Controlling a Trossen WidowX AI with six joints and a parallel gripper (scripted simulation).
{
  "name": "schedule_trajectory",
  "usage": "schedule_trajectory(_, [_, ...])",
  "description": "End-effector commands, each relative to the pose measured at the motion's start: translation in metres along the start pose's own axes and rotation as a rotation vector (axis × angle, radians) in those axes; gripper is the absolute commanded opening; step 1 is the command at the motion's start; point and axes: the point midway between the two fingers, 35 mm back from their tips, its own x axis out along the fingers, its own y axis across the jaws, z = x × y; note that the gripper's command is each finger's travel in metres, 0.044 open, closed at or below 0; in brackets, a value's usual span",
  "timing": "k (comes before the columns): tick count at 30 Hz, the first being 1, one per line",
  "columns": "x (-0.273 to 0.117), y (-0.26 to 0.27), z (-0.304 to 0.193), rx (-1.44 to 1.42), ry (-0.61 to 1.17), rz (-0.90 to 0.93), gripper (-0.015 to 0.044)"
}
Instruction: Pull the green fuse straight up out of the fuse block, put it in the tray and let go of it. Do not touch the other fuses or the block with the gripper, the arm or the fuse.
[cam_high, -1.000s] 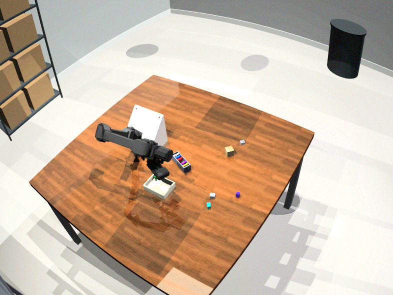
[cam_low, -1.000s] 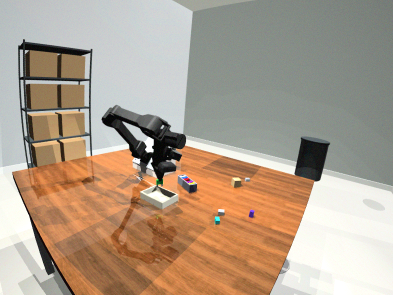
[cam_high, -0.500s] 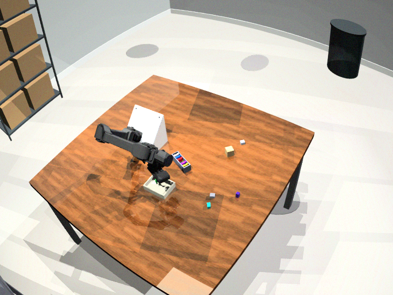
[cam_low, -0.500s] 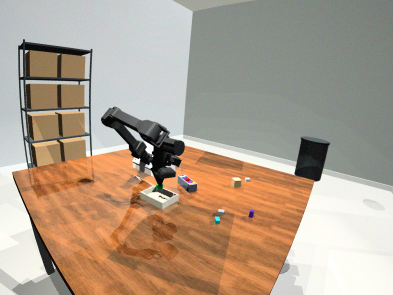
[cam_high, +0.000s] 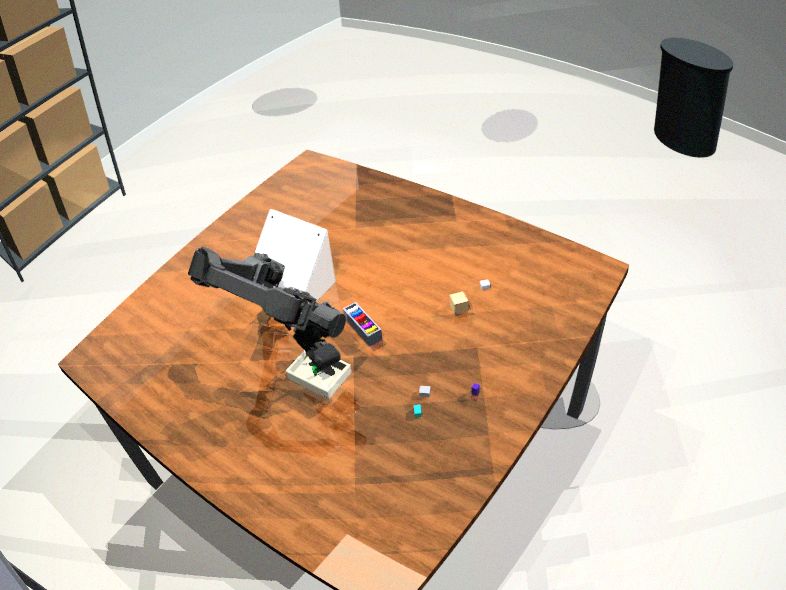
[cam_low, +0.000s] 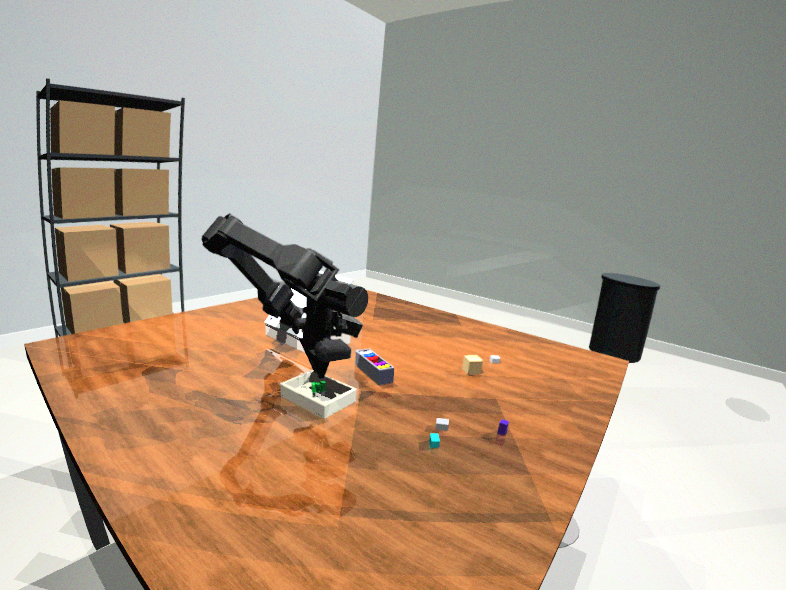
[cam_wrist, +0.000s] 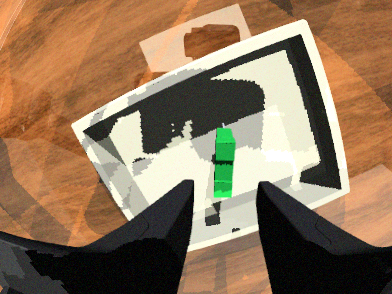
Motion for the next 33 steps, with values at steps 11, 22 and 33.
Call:
schedule_trajectory(11, [-0.037,0.001,0.0,-0.006,0.004,0.003,0.033])
schedule_trajectory(22, [-0.035,0.002,0.0,-0.011,0.002,0.005,0.033])
schedule_trajectory(33, [-0.035,0.002,0.0,-0.011,0.002,0.005,0.033])
